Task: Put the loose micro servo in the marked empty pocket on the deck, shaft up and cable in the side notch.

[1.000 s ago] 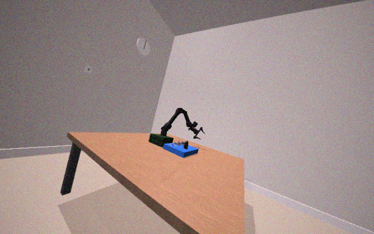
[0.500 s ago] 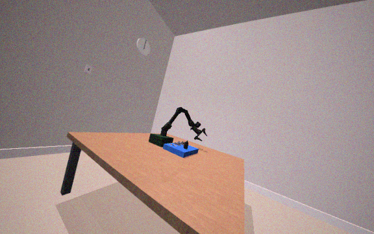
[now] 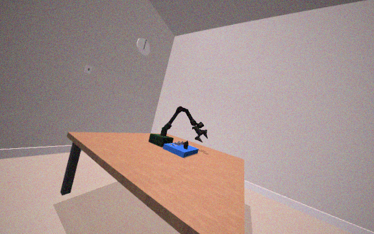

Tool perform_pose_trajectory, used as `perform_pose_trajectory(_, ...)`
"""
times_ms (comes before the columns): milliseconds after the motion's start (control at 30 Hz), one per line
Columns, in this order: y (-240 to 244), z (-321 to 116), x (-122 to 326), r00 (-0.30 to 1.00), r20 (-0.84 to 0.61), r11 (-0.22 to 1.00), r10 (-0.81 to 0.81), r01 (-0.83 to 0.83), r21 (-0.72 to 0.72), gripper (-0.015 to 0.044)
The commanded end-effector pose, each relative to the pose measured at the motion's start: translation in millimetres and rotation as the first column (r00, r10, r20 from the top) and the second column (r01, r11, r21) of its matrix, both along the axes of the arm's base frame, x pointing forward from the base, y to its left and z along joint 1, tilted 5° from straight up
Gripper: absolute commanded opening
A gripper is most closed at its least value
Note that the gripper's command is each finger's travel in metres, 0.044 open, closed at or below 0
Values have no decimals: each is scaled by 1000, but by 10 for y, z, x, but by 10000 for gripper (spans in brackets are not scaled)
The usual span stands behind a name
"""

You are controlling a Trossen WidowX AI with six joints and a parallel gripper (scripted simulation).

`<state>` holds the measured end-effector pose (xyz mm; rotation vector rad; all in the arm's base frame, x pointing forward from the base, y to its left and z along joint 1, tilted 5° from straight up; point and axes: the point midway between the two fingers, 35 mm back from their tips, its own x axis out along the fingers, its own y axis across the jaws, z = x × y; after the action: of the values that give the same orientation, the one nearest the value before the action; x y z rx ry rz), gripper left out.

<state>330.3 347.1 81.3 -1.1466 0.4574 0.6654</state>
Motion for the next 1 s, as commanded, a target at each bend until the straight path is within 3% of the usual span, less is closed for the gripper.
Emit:
perform_pose_trajectory(0, -141, -7, 71, 998, -39, 998, -57, 58, 23, 440)
perform_pose_trajectory(467, -766, -110, 305, 912, -255, 928, -322, 357, 105, 440)
perform_pose_trajectory(967, -1455, -174, 394, 677, -476, 724, -562, 681, 113, 440)
